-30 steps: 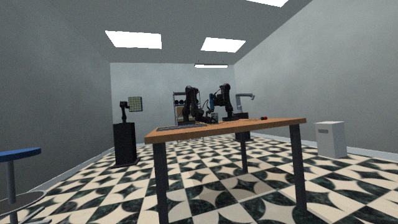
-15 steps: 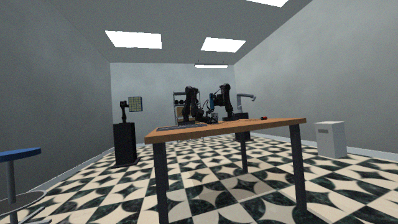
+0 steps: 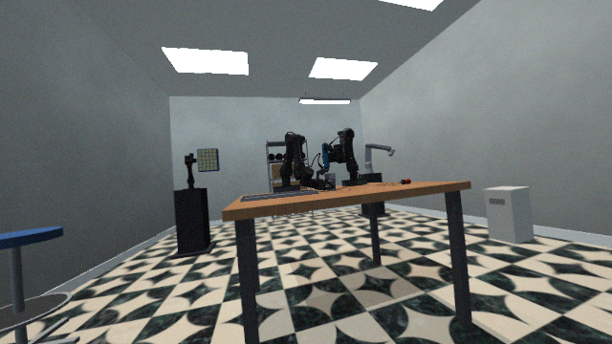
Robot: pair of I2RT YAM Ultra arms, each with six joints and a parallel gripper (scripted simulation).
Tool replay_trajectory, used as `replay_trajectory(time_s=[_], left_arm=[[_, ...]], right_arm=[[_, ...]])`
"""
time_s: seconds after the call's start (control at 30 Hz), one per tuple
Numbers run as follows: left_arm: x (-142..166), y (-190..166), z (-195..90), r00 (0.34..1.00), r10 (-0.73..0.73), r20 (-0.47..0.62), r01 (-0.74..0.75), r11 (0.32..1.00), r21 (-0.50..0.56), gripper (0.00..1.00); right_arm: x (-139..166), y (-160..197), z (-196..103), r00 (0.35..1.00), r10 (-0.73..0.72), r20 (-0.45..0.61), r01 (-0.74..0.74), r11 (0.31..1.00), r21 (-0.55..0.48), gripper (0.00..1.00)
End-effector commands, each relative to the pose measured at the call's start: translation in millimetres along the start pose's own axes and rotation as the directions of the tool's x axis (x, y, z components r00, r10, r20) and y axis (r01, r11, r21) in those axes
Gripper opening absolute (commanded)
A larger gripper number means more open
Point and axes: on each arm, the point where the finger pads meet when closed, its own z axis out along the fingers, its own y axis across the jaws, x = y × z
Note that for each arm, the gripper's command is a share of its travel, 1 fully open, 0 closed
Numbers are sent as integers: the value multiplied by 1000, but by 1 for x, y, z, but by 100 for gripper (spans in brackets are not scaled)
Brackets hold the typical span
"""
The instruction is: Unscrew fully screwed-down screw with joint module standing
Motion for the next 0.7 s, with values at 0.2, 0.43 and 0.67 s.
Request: replay_trajectory(time_s=[0.2,0.43,0.67], left_arm=[[-21,-4,7,998,3,55,-3,1000,6,42],[-24,-4,6,998,3,56,-3,1000,4,42],[-30,-4,6,998,3,56,-3,1000,6,42]], right_arm=[[-6,-3,0,1000,-16,10,16,1000,-2,59],[-6,-3,0,1000,-16,10,16,1000,-2,59],[-6,-3,0,1000,-16,10,16,1000,-2,59]])
